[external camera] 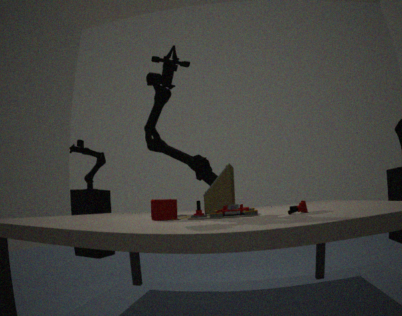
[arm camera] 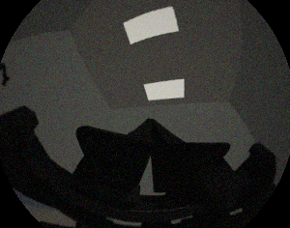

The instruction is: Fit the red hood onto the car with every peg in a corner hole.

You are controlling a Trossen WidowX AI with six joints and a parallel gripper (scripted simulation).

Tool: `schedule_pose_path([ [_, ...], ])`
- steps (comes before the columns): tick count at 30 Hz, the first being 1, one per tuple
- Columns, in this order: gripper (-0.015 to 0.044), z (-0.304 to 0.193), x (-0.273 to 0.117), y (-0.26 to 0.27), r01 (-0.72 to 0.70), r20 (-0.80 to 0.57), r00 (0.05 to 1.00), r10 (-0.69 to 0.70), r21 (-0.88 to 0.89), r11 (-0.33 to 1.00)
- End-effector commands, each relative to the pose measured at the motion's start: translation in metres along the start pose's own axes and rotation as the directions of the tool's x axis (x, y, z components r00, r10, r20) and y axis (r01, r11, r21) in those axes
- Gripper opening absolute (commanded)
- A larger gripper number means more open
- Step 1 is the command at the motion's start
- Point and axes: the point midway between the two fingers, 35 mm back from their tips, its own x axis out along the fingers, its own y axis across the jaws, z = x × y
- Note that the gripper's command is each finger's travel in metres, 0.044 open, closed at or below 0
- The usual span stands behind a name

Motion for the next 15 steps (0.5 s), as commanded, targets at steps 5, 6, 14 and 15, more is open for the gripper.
schedule_pose_path([
  [5,0.0,-0.073,0.009,0.01,-0.047,-0.238,0.971,0.028,-0.076,0.996],
  [6,0.0,-0.082,0.009,0.012,-0.056,-0.267,0.963,0.031,-0.086,0.995],
  [14,0.0,-0.154,0.008,0.017,-0.161,-0.47,0.881,0.053,-0.194,0.968],
  [15,0.0,-0.163,0.007,0.018,-0.177,-0.495,0.867,0.055,-0.204,0.963],
])
